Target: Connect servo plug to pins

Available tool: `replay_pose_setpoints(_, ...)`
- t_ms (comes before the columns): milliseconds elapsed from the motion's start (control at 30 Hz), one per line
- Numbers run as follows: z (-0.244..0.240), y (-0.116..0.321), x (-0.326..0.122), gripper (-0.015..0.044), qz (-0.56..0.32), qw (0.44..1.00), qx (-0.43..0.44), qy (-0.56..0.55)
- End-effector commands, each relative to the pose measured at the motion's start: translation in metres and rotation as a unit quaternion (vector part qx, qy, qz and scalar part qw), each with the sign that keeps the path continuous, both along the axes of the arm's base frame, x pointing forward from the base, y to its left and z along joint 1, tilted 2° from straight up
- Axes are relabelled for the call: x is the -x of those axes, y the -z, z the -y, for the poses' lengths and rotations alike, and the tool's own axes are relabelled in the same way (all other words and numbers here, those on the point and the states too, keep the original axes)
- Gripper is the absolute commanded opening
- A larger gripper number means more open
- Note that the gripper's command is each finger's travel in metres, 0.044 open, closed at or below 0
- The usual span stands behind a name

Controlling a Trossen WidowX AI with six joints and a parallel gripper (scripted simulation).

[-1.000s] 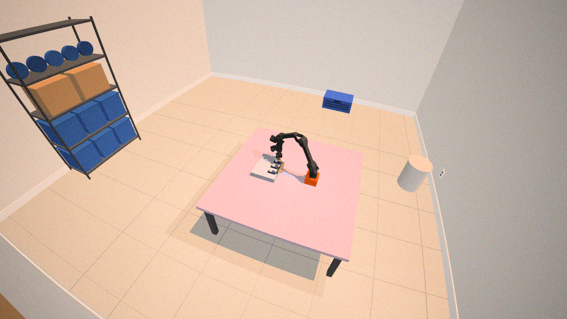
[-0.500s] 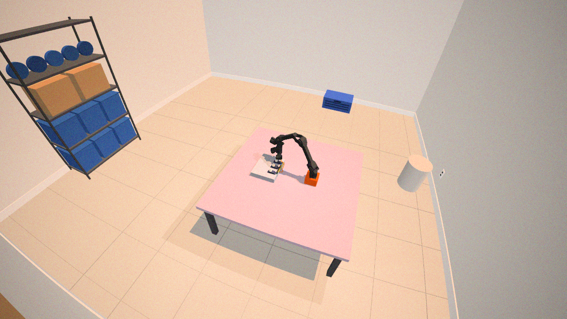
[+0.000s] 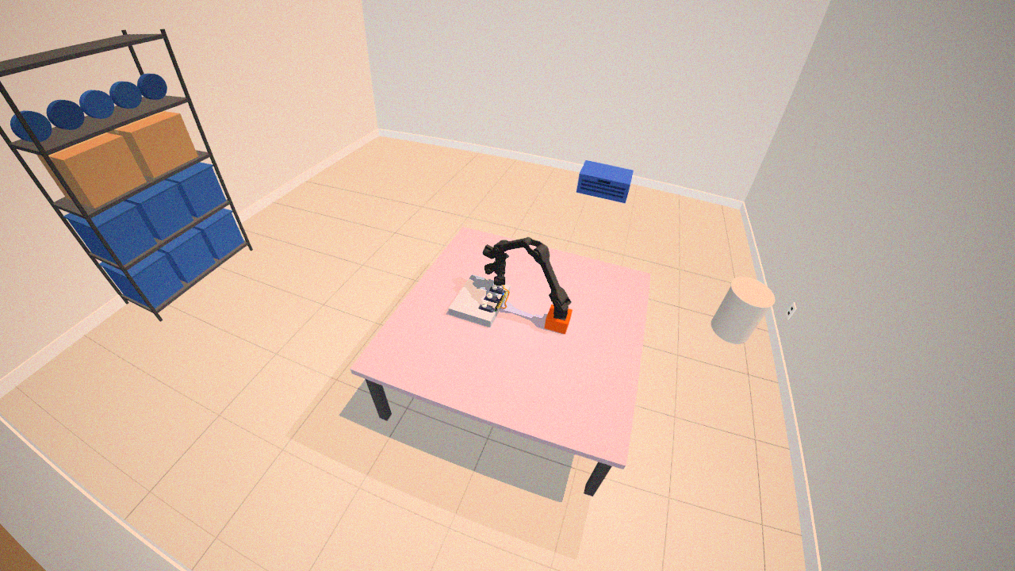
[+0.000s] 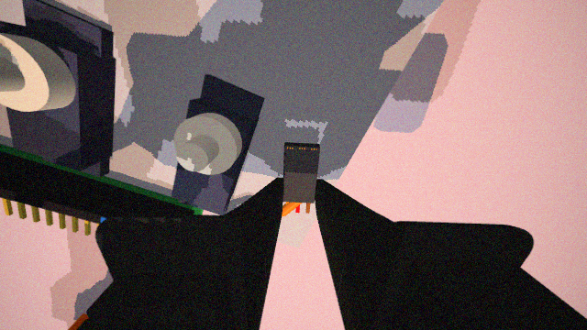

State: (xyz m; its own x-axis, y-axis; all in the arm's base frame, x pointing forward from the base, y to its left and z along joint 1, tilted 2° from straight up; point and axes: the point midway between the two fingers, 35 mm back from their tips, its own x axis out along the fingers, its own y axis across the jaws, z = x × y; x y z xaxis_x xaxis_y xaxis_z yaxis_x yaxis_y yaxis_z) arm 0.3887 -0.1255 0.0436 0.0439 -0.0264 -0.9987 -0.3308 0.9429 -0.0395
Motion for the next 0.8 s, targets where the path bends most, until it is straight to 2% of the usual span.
replay_pose_setpoints(0,0.001,-0.027,-0.002,0.0,0.011,1.0,0.005,-0.002)
replay_pose_setpoints(133,0.0,-0.049,0.0,0.0,0.011,1.0,0.005,-0.002)
replay_pose_setpoints(367,-0.005,-0.051,0.005,0.0,0.011,1.0,0.005,0.005)
replay_pose_setpoints(767,-0.032,-0.054,0.039,0.0,0.011,0.999,0.001,0.052)
